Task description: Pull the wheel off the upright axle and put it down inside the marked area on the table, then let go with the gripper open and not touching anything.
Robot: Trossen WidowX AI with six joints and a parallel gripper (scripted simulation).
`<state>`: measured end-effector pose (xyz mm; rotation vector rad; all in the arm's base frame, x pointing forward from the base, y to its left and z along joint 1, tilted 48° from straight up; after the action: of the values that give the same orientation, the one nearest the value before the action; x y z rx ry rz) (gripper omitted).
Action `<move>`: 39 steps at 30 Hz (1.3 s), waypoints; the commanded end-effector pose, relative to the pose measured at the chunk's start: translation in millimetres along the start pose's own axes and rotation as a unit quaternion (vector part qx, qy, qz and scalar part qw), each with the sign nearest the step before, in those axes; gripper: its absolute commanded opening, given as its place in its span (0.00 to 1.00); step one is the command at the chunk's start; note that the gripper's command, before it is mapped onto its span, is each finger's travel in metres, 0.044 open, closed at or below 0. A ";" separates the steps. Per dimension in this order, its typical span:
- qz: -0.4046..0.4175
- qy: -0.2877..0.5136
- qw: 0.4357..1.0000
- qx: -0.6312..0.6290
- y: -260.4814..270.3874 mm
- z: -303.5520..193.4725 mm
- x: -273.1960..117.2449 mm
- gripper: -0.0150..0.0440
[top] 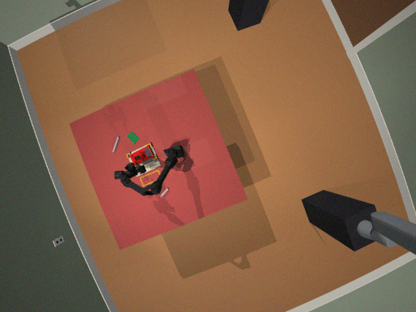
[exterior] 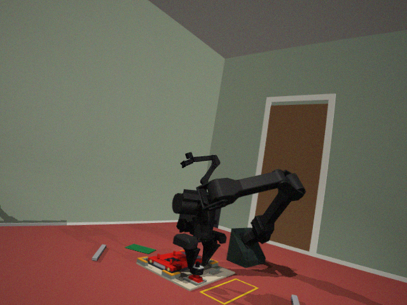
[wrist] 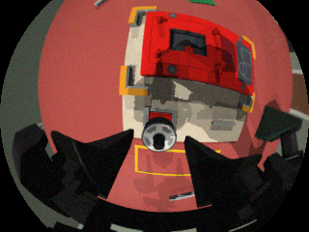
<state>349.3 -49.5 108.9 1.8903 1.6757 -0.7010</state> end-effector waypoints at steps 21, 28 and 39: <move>-0.001 0.001 1.000 0.000 -0.5 -0.9 4.0 0.25; -0.001 0.001 1.000 0.000 -0.4 -0.8 1.8 0.25; -0.001 0.001 1.000 0.000 -0.2 -0.7 -1.8 0.25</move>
<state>349.7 -47.2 109.1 1.8884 1.6820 -0.6983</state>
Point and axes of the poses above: the point midway between the two fingers, 35 mm back from their tips, its own x axis out along the fingers, its own y axis across the jaws, z = x × y, the point moved 8 cm from there along -x, back along the fingers, and after that the axes turned 4 degrees about x, right-handed, at the moved point
